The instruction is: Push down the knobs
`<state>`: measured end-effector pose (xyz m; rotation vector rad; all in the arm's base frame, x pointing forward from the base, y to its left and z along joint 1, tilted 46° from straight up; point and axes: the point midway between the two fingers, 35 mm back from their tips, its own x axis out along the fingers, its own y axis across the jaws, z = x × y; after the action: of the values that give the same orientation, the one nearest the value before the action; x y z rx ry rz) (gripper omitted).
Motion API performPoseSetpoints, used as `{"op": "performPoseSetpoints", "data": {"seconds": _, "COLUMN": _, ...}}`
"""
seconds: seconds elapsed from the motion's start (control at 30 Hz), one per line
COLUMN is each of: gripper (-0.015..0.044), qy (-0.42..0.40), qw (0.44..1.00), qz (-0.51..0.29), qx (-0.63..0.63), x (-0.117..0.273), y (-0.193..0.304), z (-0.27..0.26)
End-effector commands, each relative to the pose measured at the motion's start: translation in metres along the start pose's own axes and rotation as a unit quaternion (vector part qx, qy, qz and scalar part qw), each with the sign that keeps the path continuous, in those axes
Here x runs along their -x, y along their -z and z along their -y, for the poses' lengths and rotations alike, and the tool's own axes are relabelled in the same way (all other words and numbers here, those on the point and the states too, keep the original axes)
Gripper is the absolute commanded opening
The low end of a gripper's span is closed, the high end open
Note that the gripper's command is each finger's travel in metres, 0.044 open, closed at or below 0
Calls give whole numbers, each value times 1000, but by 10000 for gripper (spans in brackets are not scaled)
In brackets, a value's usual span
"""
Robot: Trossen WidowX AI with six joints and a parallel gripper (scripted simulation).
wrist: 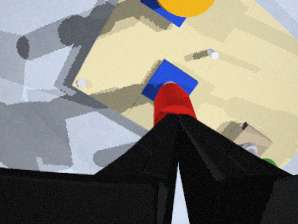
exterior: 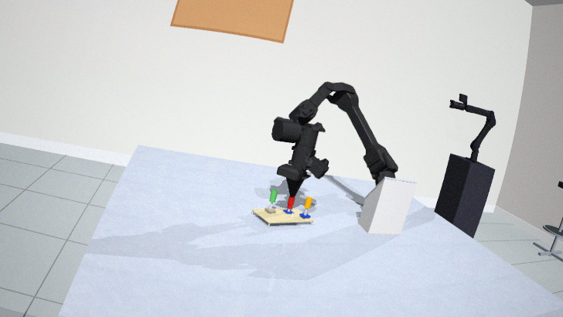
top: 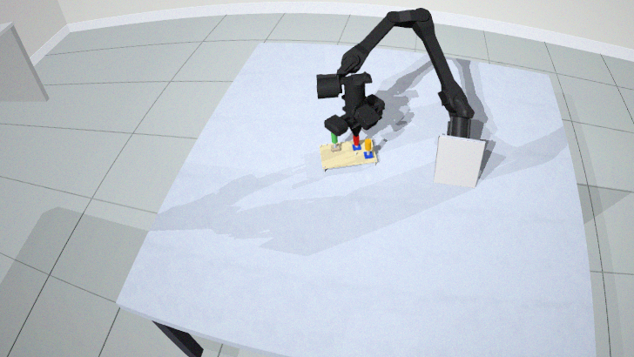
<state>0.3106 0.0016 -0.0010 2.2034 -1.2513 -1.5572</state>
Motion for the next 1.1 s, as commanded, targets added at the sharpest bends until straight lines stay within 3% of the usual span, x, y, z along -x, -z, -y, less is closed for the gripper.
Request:
{"op": "performPoseSetpoints", "data": {"seconds": 0.0, "gripper": 0, "qy": -5, "qw": 1000, "qz": 4, "qx": -9, "x": -11, "y": 2, "z": -1}}
{"op": "performPoseSetpoints", "data": {"seconds": 1.07, "gripper": 0, "qy": -5, "qw": 1000, "qz": 4, "qx": -9, "x": -17, "y": 2, "z": -1}}
